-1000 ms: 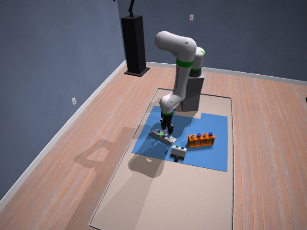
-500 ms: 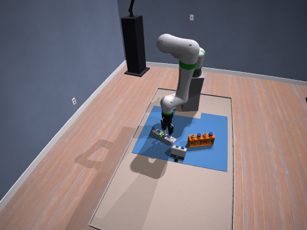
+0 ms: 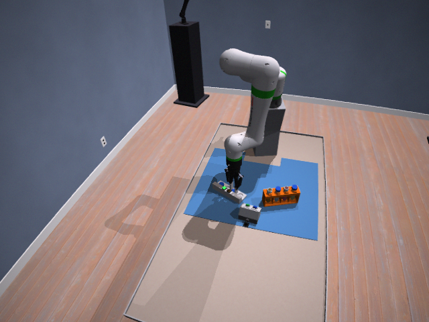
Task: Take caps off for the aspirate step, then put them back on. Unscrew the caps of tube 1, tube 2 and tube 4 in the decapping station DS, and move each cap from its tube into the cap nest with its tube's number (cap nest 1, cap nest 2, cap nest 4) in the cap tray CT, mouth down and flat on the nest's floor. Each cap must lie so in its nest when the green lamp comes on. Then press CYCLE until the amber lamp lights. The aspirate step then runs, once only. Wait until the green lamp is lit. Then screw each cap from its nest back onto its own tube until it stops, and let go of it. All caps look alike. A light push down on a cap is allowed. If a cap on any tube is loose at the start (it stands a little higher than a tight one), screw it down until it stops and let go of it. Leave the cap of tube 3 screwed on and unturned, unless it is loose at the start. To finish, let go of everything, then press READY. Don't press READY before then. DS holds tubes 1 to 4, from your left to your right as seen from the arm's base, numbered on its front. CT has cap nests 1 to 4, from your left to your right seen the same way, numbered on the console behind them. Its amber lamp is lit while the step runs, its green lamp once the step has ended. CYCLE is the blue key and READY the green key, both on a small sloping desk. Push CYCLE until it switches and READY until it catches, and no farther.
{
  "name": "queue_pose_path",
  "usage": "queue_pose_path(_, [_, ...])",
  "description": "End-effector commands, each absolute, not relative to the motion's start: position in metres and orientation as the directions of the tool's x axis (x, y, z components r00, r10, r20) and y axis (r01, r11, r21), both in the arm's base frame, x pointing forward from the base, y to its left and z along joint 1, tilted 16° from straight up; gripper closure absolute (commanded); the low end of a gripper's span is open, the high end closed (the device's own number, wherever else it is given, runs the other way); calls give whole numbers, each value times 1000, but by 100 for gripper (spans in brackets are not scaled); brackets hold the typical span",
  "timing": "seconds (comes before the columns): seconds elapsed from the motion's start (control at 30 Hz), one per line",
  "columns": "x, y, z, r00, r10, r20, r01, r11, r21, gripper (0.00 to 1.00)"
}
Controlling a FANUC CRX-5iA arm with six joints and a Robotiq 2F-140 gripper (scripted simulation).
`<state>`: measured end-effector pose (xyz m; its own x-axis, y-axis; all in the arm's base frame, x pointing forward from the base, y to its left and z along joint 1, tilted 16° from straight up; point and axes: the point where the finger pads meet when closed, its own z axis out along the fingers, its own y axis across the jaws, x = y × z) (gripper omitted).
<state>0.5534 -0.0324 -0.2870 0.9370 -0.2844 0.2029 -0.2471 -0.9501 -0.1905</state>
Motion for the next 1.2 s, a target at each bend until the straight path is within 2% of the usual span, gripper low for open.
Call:
queue_pose_path(0.0, [553, -33, -287, 937, -284, 203, -247, -950, -190, 100])
queue_pose_path(0.27, [553, -33, -287, 937, -284, 203, -247, -950, -190, 100])
queue_pose_path(1.17, [523, -49, -167, 937, -284, 203, -247, -950, -190, 100])
